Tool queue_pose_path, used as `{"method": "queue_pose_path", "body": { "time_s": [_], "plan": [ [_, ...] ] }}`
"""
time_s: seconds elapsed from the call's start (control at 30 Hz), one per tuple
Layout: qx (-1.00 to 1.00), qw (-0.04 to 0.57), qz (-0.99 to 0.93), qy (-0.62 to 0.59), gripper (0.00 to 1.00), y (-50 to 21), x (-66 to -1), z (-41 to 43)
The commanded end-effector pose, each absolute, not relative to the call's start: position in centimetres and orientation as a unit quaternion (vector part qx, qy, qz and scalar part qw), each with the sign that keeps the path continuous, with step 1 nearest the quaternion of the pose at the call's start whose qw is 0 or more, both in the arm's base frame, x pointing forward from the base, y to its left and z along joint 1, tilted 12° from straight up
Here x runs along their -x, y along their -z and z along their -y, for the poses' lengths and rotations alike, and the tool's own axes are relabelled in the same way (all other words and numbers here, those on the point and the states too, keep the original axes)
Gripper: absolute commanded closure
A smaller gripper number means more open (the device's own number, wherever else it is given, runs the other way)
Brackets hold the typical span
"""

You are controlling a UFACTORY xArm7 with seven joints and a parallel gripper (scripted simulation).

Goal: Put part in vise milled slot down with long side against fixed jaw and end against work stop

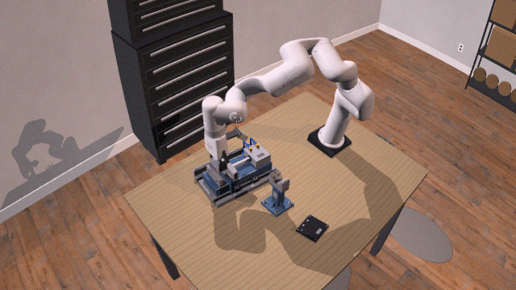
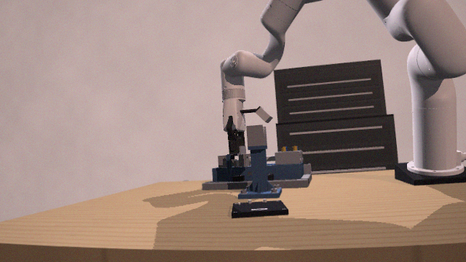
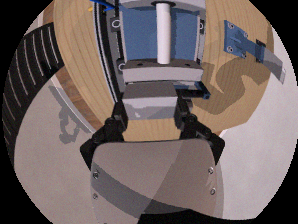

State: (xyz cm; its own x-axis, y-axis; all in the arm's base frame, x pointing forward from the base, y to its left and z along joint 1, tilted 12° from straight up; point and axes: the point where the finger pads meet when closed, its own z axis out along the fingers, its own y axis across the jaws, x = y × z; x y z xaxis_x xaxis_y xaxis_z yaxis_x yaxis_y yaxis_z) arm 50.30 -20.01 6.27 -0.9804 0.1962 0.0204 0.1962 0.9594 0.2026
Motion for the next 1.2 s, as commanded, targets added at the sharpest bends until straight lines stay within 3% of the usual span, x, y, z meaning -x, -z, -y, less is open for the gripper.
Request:
{"method": "queue_pose_path", "body": {
  "time_s": [0.0, 1.17],
  "plan": [
    [0.099, -0.002, 0.99, 0.101, 1.0, -6.31, -50.42, 20.12],
    [0.099, -0.002, 0.99, 0.101, 1.0, -5.59, -50.45, 19.97]
  ]
}}
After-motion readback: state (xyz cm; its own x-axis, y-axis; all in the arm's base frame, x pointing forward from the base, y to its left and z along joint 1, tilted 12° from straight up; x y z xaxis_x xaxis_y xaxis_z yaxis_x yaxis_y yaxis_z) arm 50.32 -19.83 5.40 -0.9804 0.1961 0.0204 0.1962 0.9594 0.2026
